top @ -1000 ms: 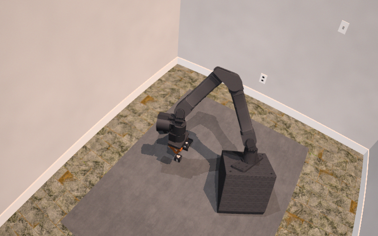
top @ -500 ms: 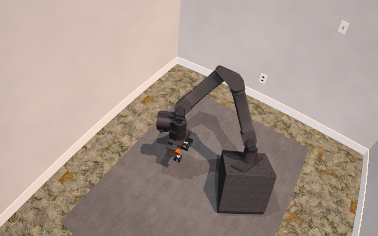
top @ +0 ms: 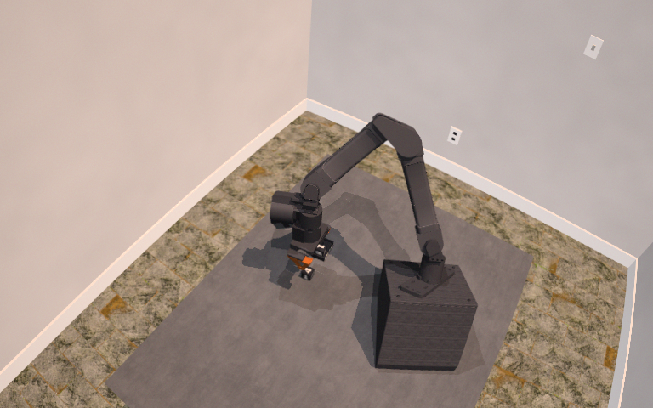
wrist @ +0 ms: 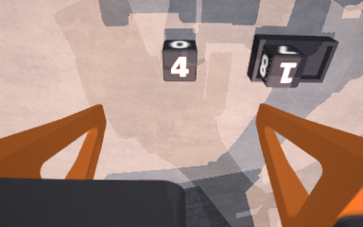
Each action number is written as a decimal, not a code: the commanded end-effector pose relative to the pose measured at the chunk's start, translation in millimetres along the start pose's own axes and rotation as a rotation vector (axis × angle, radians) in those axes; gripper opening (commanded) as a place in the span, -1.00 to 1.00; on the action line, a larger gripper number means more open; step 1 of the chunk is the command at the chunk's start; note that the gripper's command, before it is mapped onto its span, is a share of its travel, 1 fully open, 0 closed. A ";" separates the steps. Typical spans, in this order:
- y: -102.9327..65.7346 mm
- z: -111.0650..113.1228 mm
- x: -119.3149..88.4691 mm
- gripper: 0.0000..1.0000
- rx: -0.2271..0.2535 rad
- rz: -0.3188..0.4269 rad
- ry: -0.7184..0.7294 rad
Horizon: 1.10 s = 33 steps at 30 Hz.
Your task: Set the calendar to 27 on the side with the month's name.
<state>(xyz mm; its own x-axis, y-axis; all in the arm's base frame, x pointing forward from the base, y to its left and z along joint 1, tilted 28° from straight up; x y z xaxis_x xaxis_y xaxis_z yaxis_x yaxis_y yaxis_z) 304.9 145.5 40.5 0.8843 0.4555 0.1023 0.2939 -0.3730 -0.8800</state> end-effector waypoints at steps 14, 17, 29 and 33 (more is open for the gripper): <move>-4.2 -18.3 2.3 1.00 0.002 -0.015 -0.326; -4.0 -25.8 1.8 1.00 0.001 -0.015 -0.454; -3.8 -47.1 -0.5 1.00 -0.001 -0.016 -0.818; -3.7 -55.8 -1.8 1.00 -0.003 -0.015 -0.966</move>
Point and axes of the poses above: the point where the finger pads meet when closed, its own y axis out along the fingers, its own z axis across the jaws, x = y × z, the point moved 5 cm from there along -y, back along the fingers, and after that the axes turned 6 degrees about -y, right-handed, at the moved point
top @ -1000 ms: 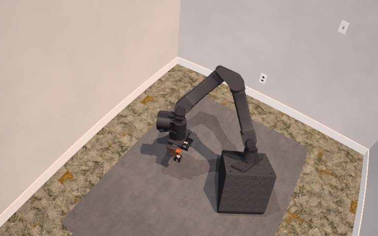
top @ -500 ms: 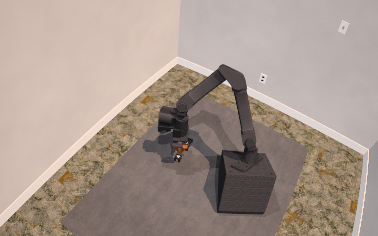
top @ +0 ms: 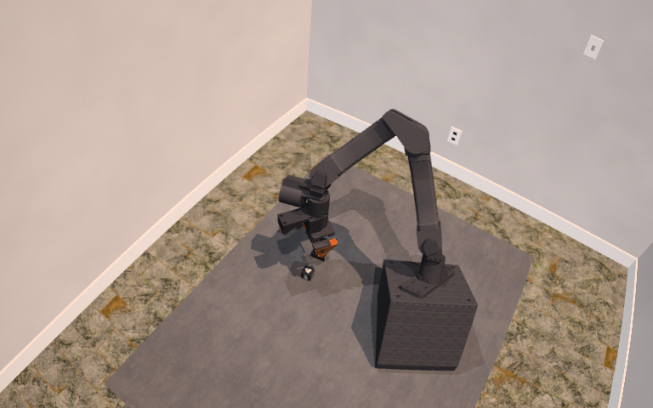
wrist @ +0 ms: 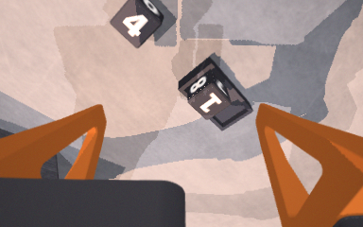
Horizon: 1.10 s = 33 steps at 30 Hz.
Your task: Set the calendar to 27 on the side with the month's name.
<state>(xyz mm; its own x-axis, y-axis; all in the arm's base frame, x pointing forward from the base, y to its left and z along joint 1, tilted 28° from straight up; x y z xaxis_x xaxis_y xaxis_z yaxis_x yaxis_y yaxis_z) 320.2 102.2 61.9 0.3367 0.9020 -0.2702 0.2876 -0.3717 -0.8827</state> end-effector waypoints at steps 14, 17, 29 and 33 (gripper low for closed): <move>-5.5 -16.8 -21.2 1.00 -0.019 -0.007 -0.521; -5.6 -20.2 -27.5 1.00 -0.020 -0.005 -0.644; -5.6 -22.9 -32.5 -0.11 -0.021 -0.003 -0.741; -5.6 -22.9 -32.5 -0.11 -0.021 -0.003 -0.741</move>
Point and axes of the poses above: the point where the finger pads meet when closed, its own y axis out along the fingers, its own z axis across the jaws, x = y × z, the point moved 5 cm from there along -y, back along the fingers, and after that the axes turned 6 degrees about -y, right-handed, at the moved point
